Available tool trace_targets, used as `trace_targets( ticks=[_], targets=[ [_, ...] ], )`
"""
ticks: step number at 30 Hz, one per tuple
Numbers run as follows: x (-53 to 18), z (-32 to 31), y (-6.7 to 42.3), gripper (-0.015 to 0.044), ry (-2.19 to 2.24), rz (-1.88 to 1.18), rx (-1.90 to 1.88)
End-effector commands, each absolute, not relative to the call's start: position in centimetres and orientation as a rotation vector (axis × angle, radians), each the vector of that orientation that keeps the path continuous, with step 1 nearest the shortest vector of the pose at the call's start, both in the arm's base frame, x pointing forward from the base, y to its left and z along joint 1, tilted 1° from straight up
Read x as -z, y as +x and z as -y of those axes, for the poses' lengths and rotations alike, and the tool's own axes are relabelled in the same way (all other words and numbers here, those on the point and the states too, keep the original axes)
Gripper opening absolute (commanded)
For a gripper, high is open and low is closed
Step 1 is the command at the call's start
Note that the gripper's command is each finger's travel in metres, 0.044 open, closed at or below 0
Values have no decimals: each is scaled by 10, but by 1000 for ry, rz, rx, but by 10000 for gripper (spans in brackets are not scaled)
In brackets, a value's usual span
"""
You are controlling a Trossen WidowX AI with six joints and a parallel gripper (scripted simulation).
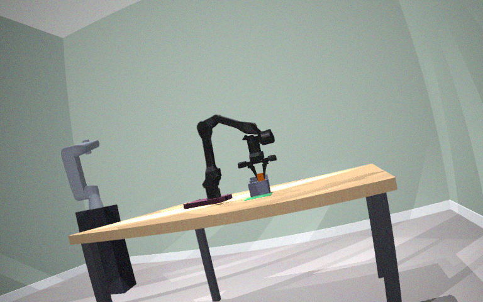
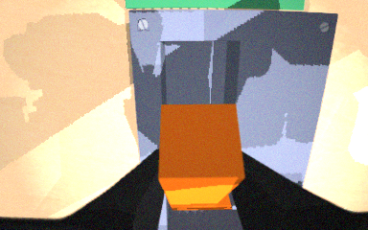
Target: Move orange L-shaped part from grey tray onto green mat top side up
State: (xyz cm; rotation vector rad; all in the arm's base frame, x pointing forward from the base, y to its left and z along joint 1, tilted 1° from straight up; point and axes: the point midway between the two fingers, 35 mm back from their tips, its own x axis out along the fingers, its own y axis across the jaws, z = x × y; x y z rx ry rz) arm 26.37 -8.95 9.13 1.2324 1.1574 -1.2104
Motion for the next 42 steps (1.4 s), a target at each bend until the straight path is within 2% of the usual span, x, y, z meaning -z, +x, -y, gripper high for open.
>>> trace_targets(
  ticks=[1,42],
  targets=[
    [-96,89,264,0,1234,-1158,1212],
    [-162,88,261,0,1235,-1160,1215]
  ],
)
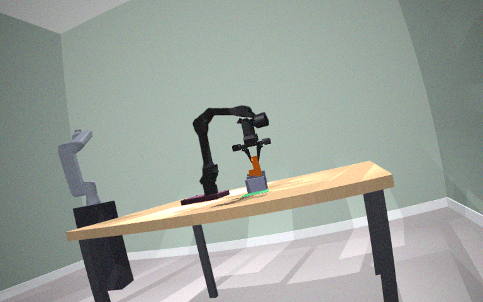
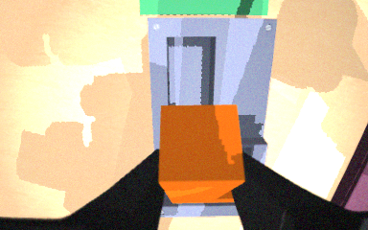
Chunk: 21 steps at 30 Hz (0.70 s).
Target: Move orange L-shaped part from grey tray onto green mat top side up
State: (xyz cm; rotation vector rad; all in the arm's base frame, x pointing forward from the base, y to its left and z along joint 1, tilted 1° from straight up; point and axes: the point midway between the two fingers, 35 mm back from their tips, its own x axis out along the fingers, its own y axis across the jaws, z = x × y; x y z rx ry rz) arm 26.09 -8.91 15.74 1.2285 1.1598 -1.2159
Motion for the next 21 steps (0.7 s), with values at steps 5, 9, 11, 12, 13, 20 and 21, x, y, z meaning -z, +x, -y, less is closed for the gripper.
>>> trace_targets(
  ticks=[5,9,11,12,13,20,21],
  targets=[
    [-170,88,261,0,1235,-1160,1215],
    [-172,88,260,0,1235,-1160,1216],
    [-173,88,260,0,1235,-1160,1216],
    [-173,88,260,0,1235,-1160,1216],
    [-174,88,260,0,1235,-1160,1216],
    [-176,98,259,0,1234,-1160,1216],
    [-176,102,259,0,1234,-1159,1216]
  ],
)
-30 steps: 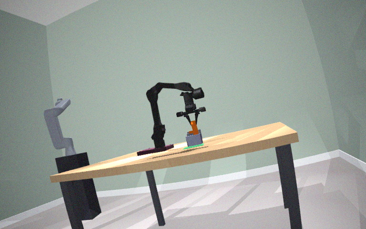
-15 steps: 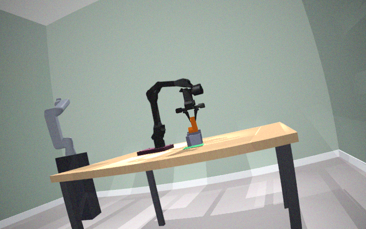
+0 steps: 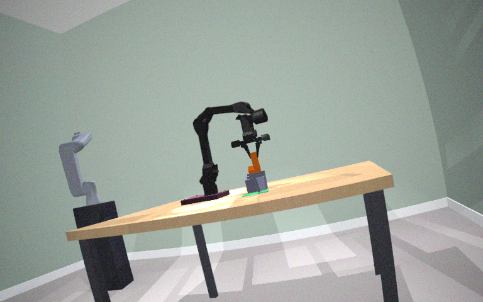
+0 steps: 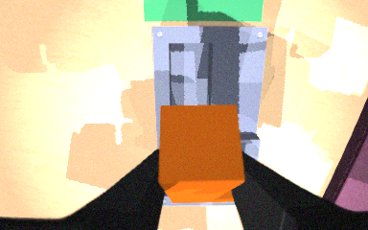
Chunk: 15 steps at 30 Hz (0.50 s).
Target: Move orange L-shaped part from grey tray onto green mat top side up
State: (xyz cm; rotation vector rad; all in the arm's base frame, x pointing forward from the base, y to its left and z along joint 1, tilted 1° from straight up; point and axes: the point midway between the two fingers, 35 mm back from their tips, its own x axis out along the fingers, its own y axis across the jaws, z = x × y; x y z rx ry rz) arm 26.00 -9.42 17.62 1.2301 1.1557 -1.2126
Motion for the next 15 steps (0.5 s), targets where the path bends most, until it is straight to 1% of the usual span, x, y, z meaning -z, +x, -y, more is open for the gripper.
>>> trace_targets(
  ticks=[1,15],
  targets=[
    [-175,106,259,0,1234,-1159,1216],
    [-175,167,251,0,1229,-1156,1219]
  ],
)
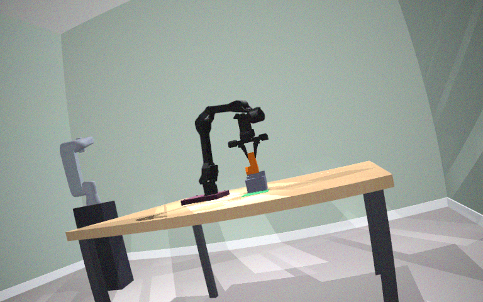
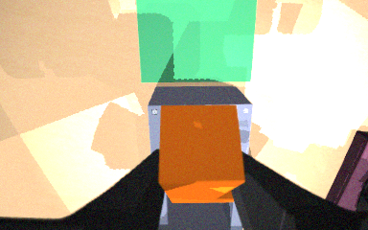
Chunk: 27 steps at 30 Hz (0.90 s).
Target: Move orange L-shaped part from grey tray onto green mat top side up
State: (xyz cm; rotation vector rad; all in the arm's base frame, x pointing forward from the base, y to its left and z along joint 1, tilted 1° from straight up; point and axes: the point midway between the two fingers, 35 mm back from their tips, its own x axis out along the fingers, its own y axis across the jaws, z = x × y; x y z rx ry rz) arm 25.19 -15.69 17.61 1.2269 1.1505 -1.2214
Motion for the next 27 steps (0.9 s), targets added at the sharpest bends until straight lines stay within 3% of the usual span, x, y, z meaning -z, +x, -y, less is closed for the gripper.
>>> trace_targets(
  ticks=[1,16,27],
  targets=[
    [-176,172,250,0,1229,-1156,1220],
    [-178,249,240,0,1223,-1151,1224],
    [-170,253,240,0,1223,-1151,1224]
  ],
)
